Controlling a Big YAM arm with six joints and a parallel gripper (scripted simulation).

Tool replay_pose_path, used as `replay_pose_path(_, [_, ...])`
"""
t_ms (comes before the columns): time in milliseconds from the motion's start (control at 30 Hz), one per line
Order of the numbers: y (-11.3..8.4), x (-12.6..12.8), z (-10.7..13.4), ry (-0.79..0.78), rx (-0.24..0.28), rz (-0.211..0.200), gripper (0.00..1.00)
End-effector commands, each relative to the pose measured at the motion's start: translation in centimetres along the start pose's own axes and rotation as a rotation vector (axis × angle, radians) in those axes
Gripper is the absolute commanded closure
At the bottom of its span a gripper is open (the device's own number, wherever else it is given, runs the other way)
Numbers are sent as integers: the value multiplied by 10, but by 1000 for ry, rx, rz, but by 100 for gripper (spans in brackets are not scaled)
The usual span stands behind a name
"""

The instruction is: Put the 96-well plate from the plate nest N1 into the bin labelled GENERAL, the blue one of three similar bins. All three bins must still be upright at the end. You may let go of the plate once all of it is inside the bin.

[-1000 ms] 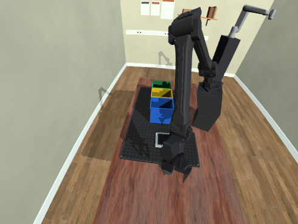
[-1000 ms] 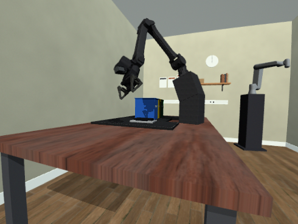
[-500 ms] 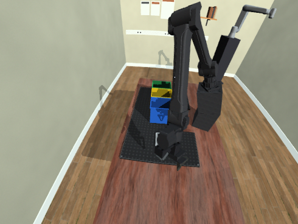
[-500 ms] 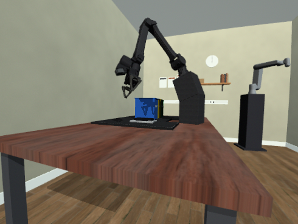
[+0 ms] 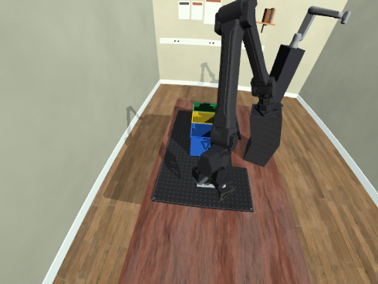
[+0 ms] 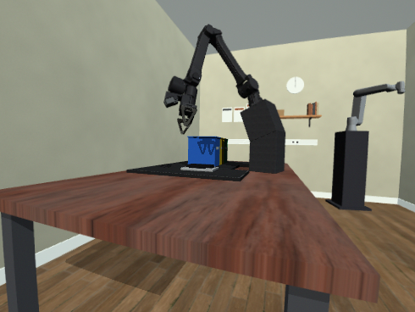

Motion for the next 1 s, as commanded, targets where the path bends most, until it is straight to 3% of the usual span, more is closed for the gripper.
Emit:
replay_pose_path(0, [-14, -17, -1, 97, 11, 24, 0])
replay_pose_path(67, [-18, -23, 2, 97, 14, 18, 0])
replay_pose_path(167, [-26, -34, 6, 180, 25, 79, 0])
replay_pose_path(233, [-31, -42, 10, 190, 27, 87, 0])
replay_pose_path(333, [-39, -51, 13, 273, 32, 141, 0])
replay_pose_path(533, [-48, -66, 23, 281, 42, 145, 0])
replay_pose_path(633, [-56, -77, 29, 362, 44, 209, 0])
replay_pose_path(700, [-61, -84, 33, 370, 45, 215, 0])
replay_pose_path(833, [-72, -98, 41, 457, 47, 280, 0])
replay_pose_path(967, [-77, -104, 46, 457, 50, 278, 0])
Point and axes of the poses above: the point where the finger pads meet when closed, its own y axis out along the fingers, its own x axis across the jaws, z = x × y, the point moved 2 cm from there along -y, back along the fingers, and after that the axes turned 9 degrees about y, right-handed, at the moved point
